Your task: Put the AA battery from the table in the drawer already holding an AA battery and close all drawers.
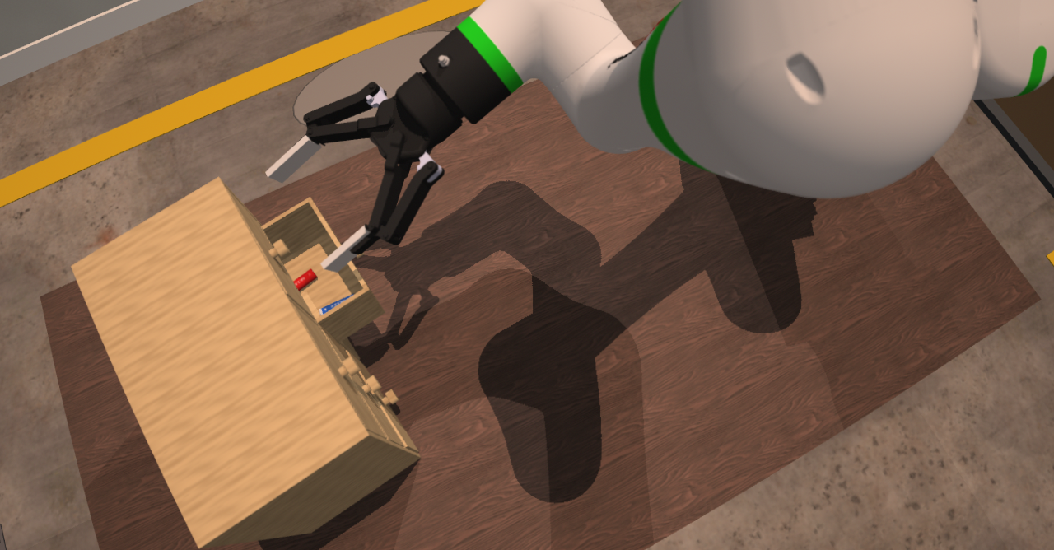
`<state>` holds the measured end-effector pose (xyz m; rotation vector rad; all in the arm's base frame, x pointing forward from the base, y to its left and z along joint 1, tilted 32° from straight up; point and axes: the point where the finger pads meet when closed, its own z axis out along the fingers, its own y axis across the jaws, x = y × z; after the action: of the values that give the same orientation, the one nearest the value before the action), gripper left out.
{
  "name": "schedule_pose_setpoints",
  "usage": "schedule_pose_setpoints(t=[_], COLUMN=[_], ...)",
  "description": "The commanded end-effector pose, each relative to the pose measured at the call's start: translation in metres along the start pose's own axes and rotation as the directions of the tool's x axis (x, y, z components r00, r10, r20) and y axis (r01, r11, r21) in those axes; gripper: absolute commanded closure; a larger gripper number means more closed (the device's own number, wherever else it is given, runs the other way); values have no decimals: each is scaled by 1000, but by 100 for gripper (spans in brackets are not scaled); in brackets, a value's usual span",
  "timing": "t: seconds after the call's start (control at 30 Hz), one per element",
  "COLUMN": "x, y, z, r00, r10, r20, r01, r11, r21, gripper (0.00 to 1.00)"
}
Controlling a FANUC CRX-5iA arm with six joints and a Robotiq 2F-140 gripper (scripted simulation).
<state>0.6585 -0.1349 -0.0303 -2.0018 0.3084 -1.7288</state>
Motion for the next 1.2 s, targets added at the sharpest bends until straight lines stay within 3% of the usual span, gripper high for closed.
schedule_pose_setpoints(t=[0.0, 0.43, 0.93, 1.17], x=[0, -7, -35, -42], y=[0, 0, 0, 0], z=[0, -23, -117, -139], r00=[1000, 1000, 1000, 1000], r10=[0, 0, 0, 0], r20=[0, 0, 0, 0], r01=[0, 0, 0, 0], r11=[1000, 1000, 1000, 1000], r21=[0, 0, 0, 0], gripper=[0, 0, 0, 0])
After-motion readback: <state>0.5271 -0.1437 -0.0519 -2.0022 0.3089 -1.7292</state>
